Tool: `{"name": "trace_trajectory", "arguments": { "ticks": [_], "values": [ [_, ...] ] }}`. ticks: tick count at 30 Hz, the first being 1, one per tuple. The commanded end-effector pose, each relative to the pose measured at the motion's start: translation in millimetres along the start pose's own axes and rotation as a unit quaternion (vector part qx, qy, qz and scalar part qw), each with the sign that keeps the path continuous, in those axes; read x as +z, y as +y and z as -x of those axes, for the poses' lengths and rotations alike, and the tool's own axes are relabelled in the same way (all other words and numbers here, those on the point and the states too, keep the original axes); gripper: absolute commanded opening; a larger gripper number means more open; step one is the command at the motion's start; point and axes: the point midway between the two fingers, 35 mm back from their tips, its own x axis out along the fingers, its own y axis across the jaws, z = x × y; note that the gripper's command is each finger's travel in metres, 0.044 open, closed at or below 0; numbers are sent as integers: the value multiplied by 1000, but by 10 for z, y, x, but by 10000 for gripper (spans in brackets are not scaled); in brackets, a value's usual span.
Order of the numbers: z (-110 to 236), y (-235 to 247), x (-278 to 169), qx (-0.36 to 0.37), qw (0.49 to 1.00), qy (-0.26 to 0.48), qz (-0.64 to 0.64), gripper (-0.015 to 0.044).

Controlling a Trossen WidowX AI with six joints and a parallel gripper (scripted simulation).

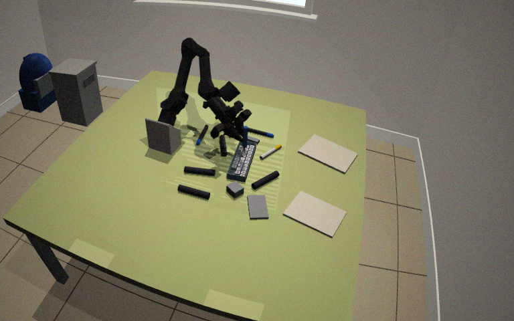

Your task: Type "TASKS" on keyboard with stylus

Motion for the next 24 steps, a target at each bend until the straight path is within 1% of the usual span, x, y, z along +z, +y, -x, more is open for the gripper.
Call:
{"name": "trace_trajectory", "arguments": {
  "ticks": [1,15,18,24],
  "values": [
    [-31,-153,9,0,1000,3,2,0],
    [-120,-179,-160,1,1000,2,2,0],
    [-133,-181,-176,1,1000,3,2,79],
    [-142,-182,-188,0,1000,3,2,81]
  ]
}}
